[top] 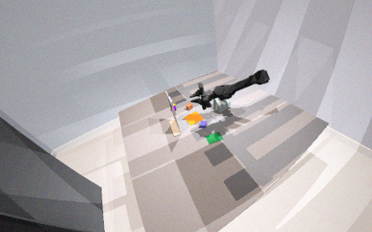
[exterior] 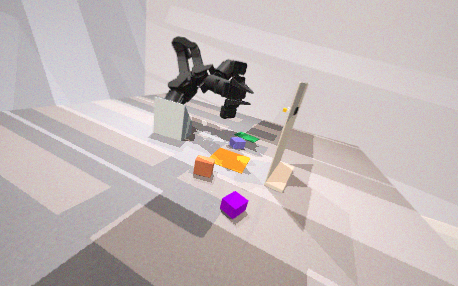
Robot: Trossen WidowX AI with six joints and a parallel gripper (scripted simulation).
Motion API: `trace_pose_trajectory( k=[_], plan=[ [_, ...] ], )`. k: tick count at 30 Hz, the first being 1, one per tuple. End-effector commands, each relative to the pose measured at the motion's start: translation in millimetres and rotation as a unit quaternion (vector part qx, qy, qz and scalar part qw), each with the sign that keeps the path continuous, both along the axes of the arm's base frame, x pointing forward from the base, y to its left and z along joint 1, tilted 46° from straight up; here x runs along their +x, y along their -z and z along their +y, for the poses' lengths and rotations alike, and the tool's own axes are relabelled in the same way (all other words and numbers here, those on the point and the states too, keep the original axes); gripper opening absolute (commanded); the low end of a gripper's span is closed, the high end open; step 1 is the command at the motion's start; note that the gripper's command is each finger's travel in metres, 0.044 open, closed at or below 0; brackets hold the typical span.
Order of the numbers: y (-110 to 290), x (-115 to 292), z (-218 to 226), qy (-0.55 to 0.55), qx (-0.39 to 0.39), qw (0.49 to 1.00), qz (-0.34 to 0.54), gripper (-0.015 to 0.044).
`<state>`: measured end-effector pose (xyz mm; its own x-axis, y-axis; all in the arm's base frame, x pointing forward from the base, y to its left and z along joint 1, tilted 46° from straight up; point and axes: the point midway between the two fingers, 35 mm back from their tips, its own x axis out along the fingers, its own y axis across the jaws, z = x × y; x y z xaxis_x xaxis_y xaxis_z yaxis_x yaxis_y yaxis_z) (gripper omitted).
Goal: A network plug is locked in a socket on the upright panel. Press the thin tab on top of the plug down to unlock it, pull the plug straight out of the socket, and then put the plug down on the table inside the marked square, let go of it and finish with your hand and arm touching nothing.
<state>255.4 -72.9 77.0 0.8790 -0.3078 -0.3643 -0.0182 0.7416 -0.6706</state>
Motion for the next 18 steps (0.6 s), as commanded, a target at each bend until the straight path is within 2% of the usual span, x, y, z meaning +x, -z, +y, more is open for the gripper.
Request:
trace_pose_trajectory(
  k=[1, 18],
  plan=[
    [3, 1, -2, 0.002, -0.006, 1.000, 0.004, 0.0156],
    [4, 29, -7, 0.000, -0.012, 1.000, -0.007, 0.0156]
  ],
)
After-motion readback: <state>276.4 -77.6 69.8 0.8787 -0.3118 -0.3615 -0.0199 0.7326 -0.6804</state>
